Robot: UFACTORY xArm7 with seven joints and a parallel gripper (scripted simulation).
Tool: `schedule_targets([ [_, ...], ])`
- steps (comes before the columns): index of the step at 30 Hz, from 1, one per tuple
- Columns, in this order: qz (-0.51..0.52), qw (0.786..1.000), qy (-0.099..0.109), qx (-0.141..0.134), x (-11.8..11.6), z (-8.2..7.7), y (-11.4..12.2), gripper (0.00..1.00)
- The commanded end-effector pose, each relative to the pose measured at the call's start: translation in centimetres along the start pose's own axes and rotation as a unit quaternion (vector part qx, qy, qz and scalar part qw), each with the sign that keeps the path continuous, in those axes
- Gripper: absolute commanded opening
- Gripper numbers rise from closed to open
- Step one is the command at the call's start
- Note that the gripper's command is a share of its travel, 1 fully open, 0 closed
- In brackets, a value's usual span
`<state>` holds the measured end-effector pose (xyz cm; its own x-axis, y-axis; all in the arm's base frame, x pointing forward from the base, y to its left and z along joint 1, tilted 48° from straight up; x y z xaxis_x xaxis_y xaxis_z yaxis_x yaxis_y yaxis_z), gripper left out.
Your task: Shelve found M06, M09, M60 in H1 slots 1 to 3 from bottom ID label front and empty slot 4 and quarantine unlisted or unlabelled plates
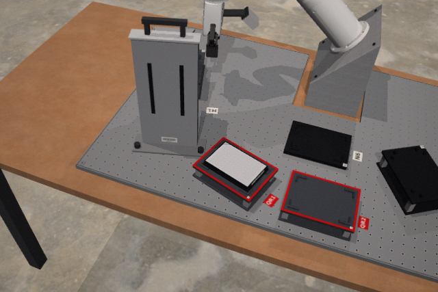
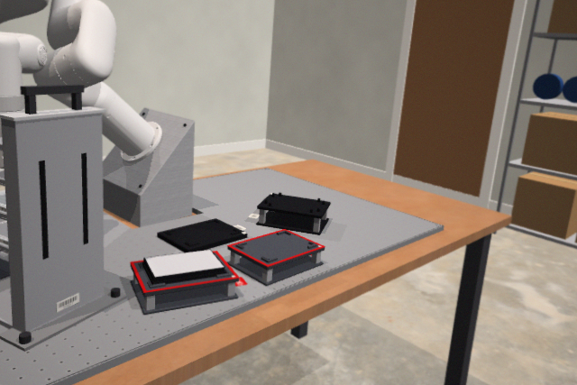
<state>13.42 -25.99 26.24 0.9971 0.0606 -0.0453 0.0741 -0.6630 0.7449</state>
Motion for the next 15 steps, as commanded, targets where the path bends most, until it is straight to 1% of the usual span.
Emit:
schedule_targets([
  [1,0.000,1.000,0.001,-0.001,0.08,0.73,0.16,1.00],
  [6,0.000,1.000,0.000,-0.001,0.08,1.58,0.17,1.00],
  [15,0.000,1.000,0.000,-0.001,0.08,1.58,0.17,1.00],
])
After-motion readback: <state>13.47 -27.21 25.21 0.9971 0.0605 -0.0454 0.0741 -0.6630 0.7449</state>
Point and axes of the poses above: the point where the finger pads meet when closed, its own z axis out along the fingers, its own x axis across the jaws, y = z × x, the point moved 1 cm from there along -z, back along the fingers, and after that the axes turned 10 degrees about z, right-handed, at the moved point
